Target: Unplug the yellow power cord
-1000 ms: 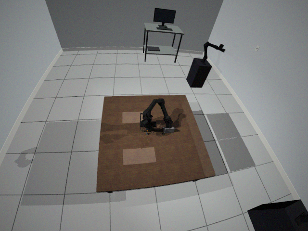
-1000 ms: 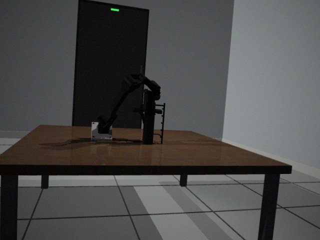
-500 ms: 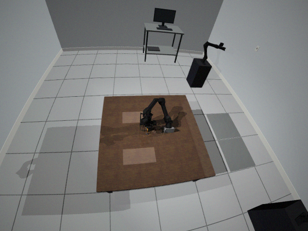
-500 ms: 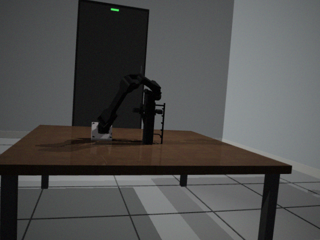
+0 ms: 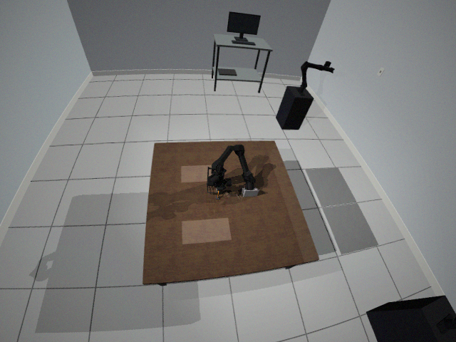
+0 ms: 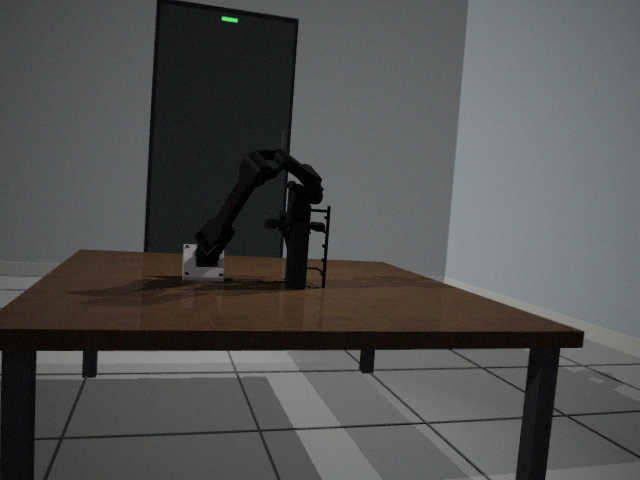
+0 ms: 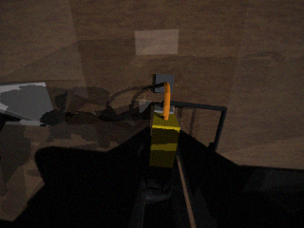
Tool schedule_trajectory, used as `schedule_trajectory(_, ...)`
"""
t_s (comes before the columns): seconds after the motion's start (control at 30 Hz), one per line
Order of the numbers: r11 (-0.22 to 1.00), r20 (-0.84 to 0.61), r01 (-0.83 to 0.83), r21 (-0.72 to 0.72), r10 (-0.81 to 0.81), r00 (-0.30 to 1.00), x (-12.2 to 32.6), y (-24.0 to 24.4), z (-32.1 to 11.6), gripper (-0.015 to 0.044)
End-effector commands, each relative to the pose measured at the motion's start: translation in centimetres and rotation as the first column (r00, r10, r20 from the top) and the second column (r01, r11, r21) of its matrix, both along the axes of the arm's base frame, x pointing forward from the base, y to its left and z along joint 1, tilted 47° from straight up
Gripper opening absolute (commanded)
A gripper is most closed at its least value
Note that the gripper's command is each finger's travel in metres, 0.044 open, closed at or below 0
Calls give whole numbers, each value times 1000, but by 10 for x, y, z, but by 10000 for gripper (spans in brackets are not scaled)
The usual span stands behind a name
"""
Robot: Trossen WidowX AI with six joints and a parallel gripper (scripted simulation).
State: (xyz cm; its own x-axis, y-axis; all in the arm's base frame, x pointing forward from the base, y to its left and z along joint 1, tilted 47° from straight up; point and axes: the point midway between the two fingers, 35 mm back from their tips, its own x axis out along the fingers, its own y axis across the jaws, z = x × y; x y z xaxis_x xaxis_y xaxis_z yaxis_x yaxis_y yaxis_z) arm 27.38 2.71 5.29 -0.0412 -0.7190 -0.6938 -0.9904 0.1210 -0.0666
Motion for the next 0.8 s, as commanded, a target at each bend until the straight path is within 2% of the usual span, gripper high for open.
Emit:
schedule_trajectory(0.0,1000,0,0,0,0,1000,0,0,0,55)
schedule_trajectory(0.27,1000,0,0,0,0,1000,0,0,0,2)
schedule_trajectory(0.77,1000,1,-2,2,2,1000,5,14,-13,0)
